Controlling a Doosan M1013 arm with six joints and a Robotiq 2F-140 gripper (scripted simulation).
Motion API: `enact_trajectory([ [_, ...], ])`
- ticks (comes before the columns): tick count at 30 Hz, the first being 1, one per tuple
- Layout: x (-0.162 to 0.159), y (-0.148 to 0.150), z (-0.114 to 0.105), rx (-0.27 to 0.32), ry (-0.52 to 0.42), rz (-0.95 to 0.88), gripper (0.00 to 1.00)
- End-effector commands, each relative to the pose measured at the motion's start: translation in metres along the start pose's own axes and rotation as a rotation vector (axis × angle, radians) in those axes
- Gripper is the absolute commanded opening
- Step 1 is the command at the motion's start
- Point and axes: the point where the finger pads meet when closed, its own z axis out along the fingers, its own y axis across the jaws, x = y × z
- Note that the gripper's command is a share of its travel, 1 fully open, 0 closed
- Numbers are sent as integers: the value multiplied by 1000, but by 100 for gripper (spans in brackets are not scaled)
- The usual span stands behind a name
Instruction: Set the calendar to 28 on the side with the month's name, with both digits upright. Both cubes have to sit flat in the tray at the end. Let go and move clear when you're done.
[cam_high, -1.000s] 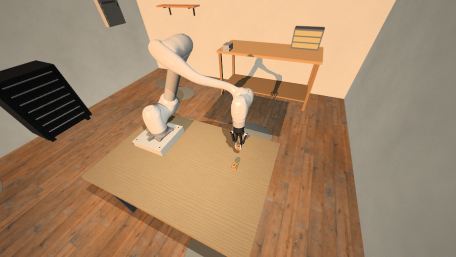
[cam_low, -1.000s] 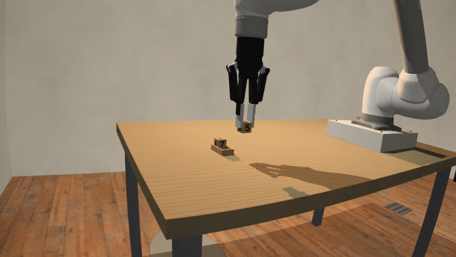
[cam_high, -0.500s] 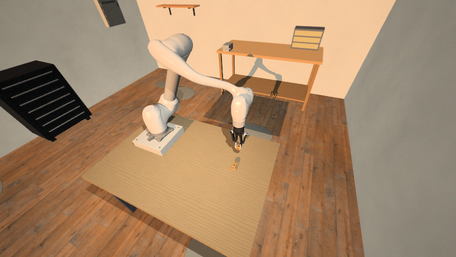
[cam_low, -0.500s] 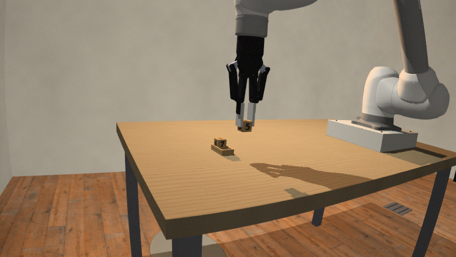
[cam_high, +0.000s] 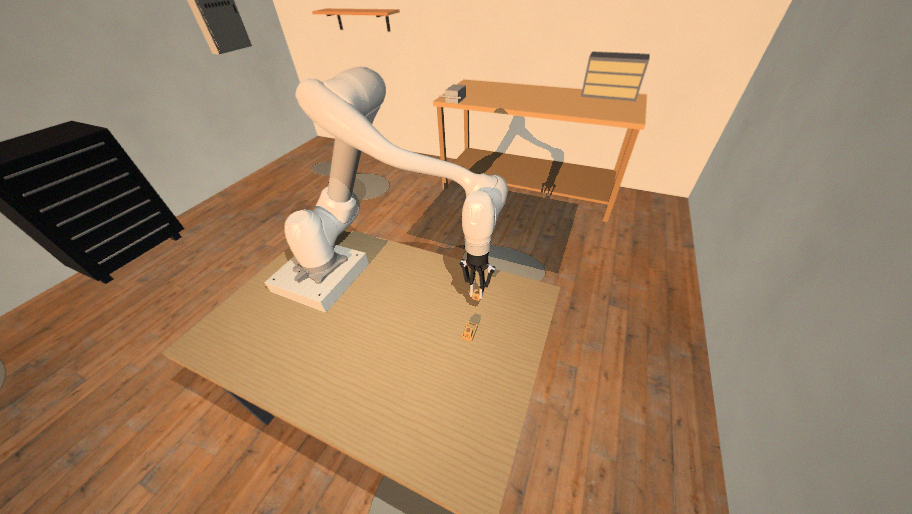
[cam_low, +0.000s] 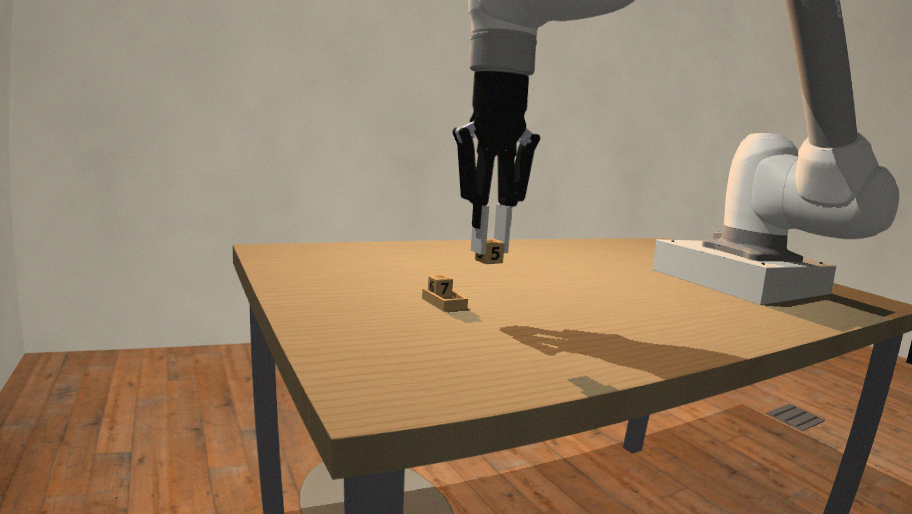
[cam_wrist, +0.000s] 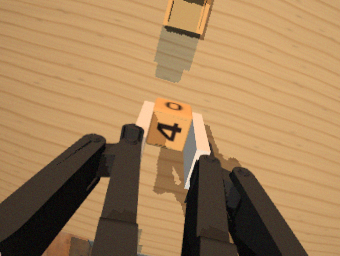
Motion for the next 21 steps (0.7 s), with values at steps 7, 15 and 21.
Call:
enact_trajectory([
  [7, -1, -3, -5, 5, 1, 2, 24],
  [15, 18, -4, -7, 5, 1, 2, 24],
  [21, 90, -3, -15, 5, 1, 2, 24],
])
